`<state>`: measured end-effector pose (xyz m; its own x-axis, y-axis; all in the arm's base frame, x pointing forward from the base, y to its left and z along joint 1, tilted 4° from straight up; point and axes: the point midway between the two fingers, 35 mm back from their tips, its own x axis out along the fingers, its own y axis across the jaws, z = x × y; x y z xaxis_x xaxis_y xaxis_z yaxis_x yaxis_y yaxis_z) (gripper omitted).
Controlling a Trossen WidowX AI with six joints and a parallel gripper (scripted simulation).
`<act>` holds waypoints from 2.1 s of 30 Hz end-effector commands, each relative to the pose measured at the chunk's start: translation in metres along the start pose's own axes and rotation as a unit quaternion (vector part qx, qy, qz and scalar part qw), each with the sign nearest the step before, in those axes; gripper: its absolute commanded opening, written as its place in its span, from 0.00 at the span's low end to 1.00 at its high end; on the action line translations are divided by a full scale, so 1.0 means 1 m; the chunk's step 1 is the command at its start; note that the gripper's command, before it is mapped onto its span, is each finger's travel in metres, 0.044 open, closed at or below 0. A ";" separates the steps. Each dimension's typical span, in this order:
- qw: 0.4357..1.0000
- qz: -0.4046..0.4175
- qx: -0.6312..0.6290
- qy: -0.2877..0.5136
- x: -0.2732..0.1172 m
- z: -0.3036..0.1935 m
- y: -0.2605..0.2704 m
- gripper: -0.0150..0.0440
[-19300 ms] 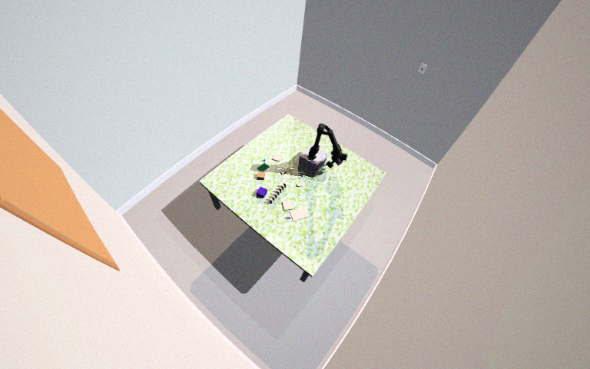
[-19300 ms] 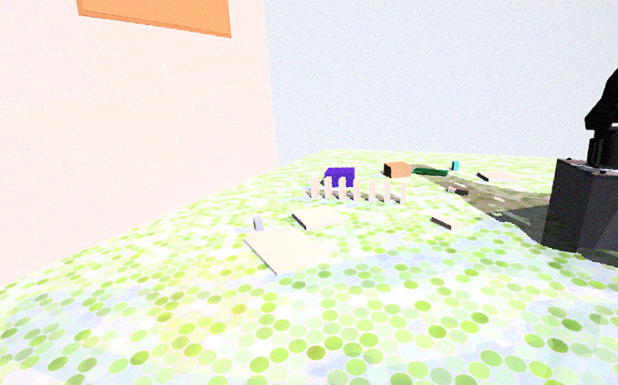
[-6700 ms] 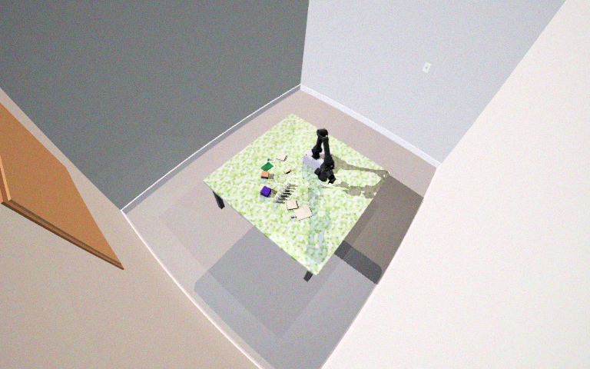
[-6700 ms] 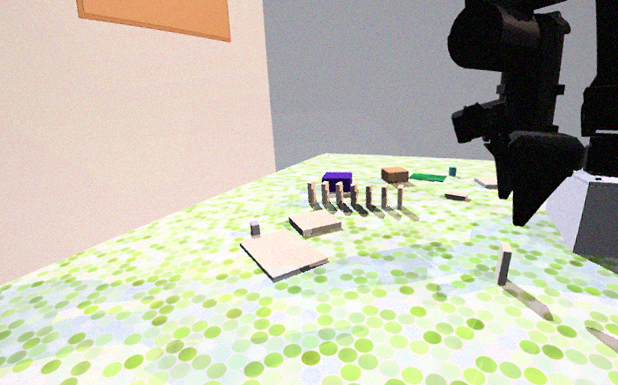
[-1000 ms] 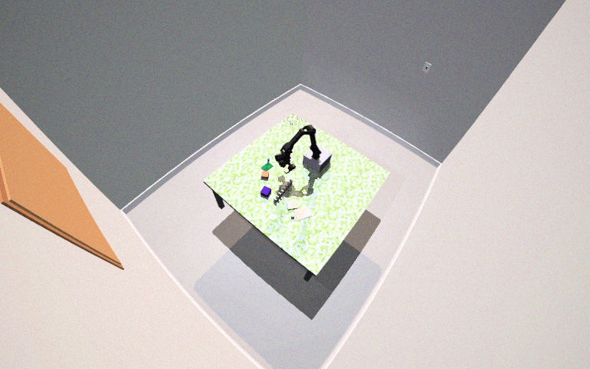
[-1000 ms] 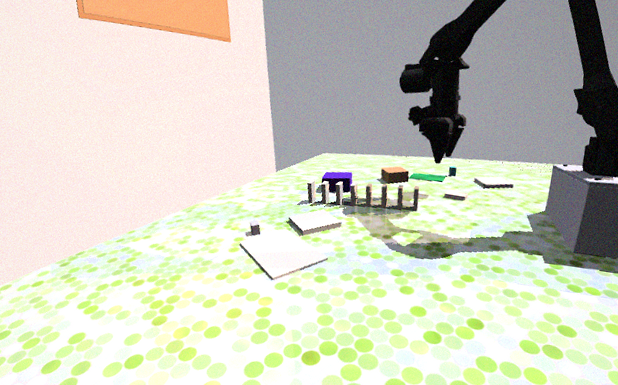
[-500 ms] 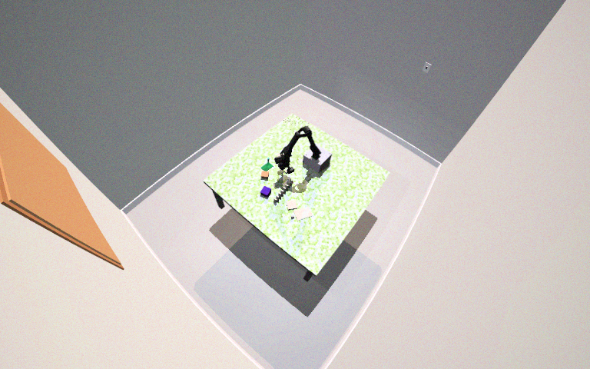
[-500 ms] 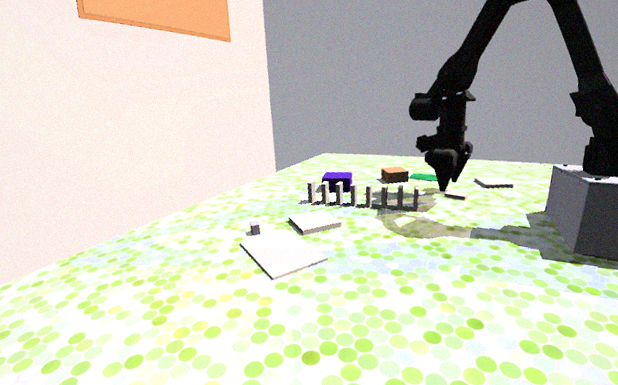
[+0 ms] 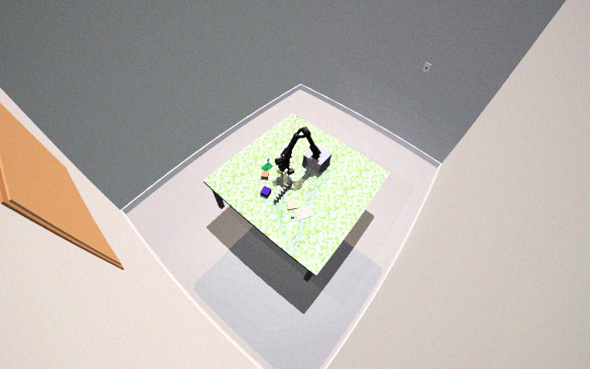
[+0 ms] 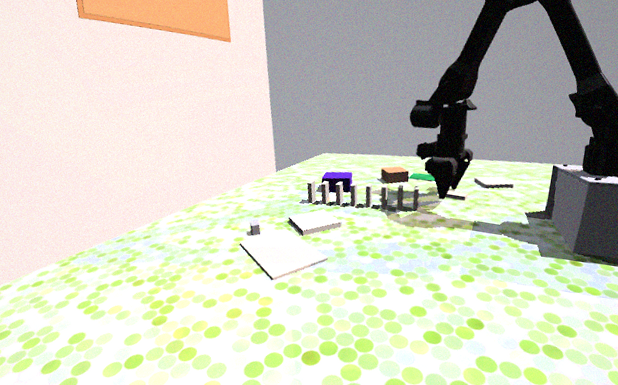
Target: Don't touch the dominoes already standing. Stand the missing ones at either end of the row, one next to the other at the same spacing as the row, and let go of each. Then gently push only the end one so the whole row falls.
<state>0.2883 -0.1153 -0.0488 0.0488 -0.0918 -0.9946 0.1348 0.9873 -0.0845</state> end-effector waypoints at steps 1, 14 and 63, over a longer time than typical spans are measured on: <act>1.000 0.003 -0.002 0.005 0.005 -0.003 0.001 1.00; 1.000 0.003 -0.002 0.005 0.005 -0.003 0.001 0.51; 0.820 -0.001 0.573 0.005 -0.115 -0.002 -0.032 0.44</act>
<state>0.2770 -0.1347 0.0660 0.0324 -0.0887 -0.9955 0.9594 0.2820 0.0061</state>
